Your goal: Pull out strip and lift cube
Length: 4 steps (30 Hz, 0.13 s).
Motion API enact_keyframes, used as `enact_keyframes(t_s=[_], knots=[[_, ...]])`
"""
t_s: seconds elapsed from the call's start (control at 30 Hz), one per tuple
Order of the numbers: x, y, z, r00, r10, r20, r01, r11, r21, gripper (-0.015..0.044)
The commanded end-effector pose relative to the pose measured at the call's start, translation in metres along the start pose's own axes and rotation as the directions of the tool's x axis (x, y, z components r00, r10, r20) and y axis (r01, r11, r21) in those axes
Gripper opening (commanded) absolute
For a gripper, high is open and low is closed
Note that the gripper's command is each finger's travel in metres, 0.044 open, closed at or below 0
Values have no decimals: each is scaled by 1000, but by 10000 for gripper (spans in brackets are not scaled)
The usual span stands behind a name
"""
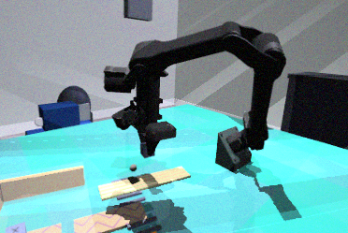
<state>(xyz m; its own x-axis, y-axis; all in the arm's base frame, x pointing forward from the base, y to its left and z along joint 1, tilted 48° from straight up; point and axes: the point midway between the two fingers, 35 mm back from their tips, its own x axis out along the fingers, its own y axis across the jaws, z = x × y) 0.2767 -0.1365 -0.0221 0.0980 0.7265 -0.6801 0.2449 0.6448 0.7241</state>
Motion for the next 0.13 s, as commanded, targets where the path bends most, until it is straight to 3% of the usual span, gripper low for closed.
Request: enact_keyframes(t_s=[0.0, 0.1], knots=[[-1, 0, 0, 1000, -3, -3, 3, 1000, -7, 0], [-1, 0, 0, 1000, -3, -3, 3, 1000, -7, 0]])
